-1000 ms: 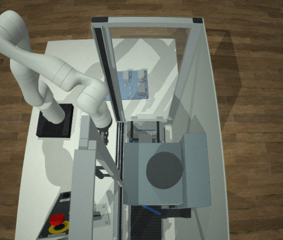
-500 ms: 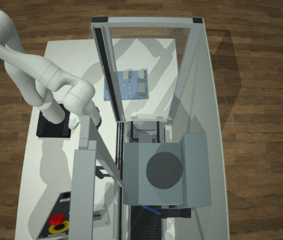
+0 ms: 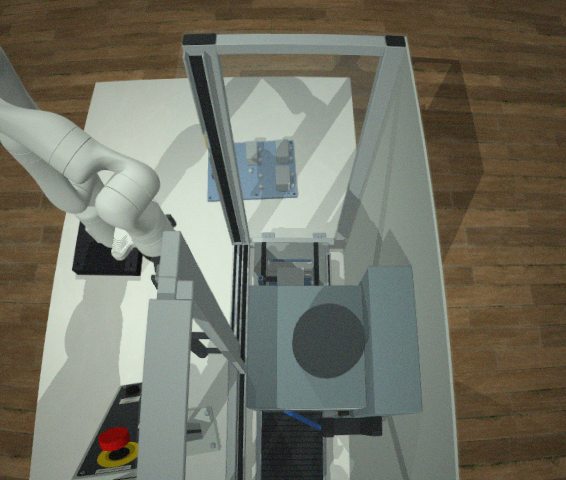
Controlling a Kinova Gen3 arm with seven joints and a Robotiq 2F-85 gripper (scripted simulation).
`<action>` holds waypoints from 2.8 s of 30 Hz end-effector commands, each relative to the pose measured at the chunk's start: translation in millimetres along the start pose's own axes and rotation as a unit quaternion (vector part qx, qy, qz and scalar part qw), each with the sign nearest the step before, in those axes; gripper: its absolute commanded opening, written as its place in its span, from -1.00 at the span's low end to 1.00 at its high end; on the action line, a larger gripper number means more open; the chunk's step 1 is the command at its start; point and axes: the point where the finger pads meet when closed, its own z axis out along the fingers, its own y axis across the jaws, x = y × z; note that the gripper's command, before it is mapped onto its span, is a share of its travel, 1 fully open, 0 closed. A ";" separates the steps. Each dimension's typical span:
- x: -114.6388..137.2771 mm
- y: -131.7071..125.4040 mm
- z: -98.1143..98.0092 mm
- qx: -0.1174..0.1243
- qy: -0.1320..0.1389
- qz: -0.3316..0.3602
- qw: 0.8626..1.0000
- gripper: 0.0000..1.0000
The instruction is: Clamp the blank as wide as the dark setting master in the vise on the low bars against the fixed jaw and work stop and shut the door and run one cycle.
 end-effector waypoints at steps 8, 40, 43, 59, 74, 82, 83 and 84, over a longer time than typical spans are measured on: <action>11.4 -0.4 -0.3 0.000 0.000 0.000 1.000 1.00; 11.4 -0.4 -0.3 0.000 0.000 0.000 1.000 -0.80; 11.4 -0.4 -0.3 0.000 0.000 0.000 1.000 -0.80; 9.3 -21.6 -45.5 0.113 -0.012 -0.020 0.993 -0.80; 7.2 -42.8 -90.8 0.223 -0.024 -0.040 0.974 -0.80; 7.2 -42.8 -90.8 0.223 -0.024 -0.040 0.974 -0.80; 7.2 -42.8 -90.8 0.223 -0.024 -0.040 0.974 -0.80; 7.2 -42.8 -90.8 0.223 -0.024 -0.040 0.974 -0.80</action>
